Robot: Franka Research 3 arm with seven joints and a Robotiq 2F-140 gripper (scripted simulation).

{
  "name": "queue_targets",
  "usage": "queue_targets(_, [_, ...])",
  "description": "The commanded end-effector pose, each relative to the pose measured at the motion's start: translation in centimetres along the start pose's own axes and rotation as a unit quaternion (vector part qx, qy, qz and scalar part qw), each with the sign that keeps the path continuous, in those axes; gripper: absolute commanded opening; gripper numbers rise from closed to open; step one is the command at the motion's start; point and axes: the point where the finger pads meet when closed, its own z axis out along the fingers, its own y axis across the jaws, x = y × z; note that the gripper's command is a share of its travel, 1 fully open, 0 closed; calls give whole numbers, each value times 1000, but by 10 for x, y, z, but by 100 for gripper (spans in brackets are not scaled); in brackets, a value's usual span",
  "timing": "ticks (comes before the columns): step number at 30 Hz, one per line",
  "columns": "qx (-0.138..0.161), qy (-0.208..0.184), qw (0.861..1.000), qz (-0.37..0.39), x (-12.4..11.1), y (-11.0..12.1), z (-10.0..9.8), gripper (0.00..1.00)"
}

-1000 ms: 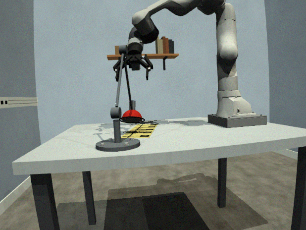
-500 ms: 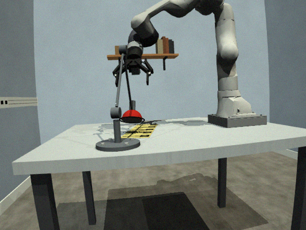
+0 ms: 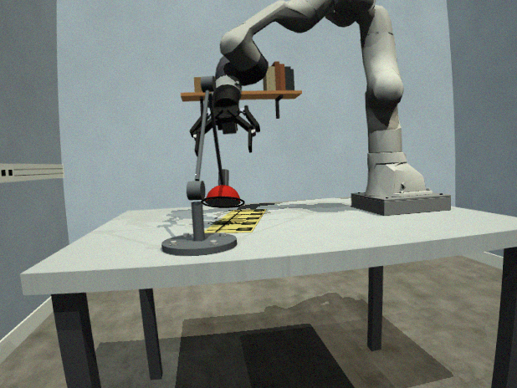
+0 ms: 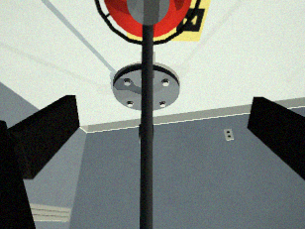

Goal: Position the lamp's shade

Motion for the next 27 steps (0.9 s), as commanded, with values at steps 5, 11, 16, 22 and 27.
queue_targets(5, [4, 3, 1000, 6, 1, -3, 13, 100])
queue_targets(11, [10, 3, 1000, 6, 1, -7, 14, 100])
queue_targets(16, [15, 4, 1000, 7, 1, -11, 15, 100])
queue_targets(22, [19, 4, 1000, 7, 1, -14, 16, 100])
queue_targets(27, [17, 4, 1000, 7, 1, -13, 16, 10])
